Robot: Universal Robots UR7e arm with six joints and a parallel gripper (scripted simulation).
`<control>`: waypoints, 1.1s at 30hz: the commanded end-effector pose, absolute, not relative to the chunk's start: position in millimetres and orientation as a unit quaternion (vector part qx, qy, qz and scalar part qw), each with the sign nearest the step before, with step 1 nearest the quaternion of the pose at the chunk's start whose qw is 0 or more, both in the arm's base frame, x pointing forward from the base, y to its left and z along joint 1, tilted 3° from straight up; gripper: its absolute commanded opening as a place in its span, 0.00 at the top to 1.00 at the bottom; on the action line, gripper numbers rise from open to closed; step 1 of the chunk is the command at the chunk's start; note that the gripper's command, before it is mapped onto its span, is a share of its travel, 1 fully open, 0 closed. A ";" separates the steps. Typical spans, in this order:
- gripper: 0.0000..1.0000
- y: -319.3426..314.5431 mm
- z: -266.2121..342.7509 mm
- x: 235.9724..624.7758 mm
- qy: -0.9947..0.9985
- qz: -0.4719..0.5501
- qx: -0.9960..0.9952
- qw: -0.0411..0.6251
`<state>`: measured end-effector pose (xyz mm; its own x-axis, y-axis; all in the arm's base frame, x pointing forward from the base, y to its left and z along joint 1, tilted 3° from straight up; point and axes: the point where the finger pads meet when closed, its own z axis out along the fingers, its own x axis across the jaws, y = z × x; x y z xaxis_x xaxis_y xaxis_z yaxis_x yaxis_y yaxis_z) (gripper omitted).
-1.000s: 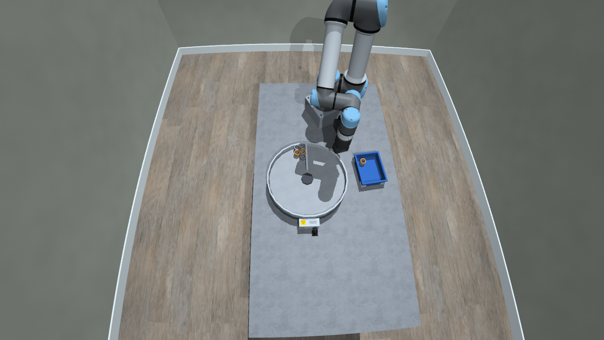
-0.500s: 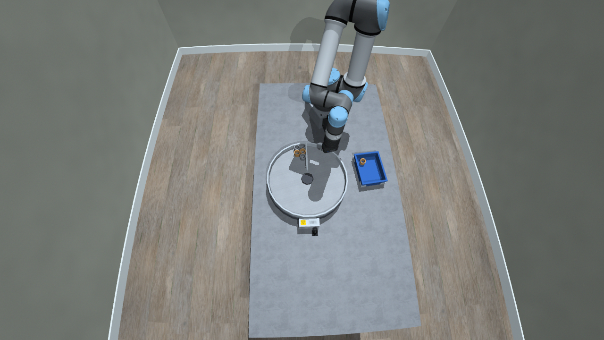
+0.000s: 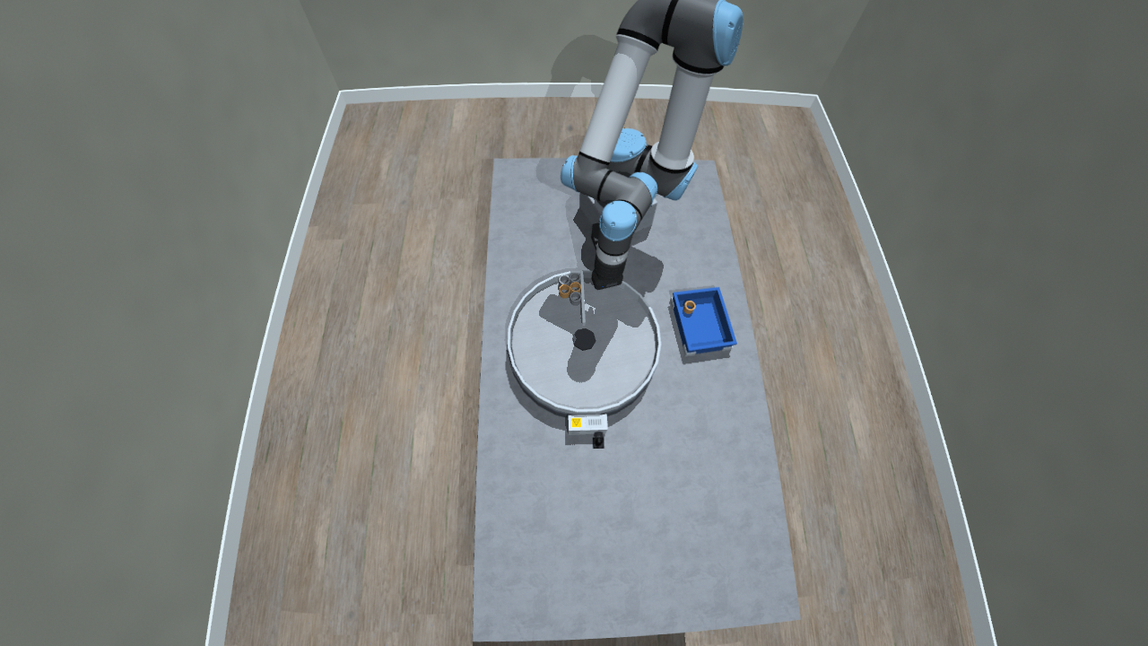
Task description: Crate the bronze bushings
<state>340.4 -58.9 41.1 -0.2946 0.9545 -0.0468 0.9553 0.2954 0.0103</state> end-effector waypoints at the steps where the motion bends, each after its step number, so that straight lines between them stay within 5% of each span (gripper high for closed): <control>1: 0.60 -60.7 41.2 340.9 0.805 -0.009 0.593 0.022; 33: 0.60 -167.9 43.3 336.7 0.805 -0.009 0.593 0.022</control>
